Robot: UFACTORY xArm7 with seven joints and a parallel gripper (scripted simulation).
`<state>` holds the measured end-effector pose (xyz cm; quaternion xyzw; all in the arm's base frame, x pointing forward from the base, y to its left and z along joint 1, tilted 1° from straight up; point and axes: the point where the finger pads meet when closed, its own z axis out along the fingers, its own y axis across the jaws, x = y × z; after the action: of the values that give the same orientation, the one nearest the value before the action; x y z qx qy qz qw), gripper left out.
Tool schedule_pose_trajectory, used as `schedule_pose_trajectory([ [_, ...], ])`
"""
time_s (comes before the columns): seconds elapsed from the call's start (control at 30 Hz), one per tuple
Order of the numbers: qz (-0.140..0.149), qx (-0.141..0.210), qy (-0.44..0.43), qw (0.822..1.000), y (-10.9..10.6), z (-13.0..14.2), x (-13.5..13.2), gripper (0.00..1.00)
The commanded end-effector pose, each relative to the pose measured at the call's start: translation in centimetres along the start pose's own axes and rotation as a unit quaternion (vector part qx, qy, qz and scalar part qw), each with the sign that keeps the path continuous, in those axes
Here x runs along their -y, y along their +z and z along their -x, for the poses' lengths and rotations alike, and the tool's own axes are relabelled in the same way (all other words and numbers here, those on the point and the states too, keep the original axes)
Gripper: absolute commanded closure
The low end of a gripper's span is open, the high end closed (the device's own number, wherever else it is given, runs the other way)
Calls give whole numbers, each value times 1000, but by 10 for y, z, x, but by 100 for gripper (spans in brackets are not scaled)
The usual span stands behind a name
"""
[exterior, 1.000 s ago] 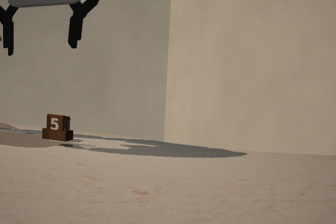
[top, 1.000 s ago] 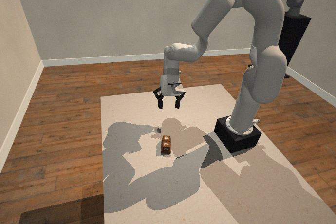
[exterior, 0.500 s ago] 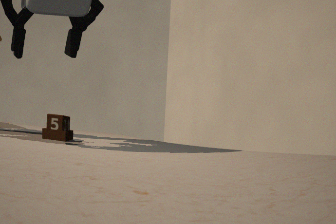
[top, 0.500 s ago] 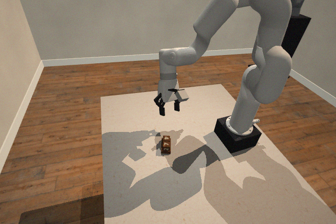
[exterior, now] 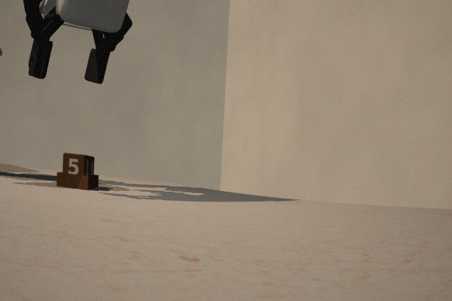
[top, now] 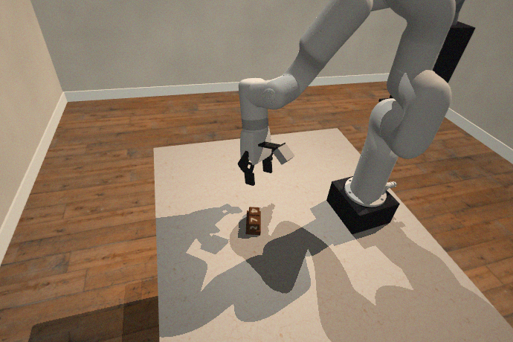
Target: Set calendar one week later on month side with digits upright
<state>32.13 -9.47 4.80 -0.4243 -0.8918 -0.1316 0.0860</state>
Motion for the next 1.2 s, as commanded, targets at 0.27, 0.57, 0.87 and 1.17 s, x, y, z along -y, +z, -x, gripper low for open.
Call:
schedule_pose_trajectory([
  [0.27,-8,8,-10,1000,-1,0,-2,0],
  [0.57,-55,46,-119,990,2,-14,-25,0],
  [0.87,-55,46,-119,990,2,-14,-25,0],
  [1.17,-85,77,-204,972,3,-26,-45,0],
])
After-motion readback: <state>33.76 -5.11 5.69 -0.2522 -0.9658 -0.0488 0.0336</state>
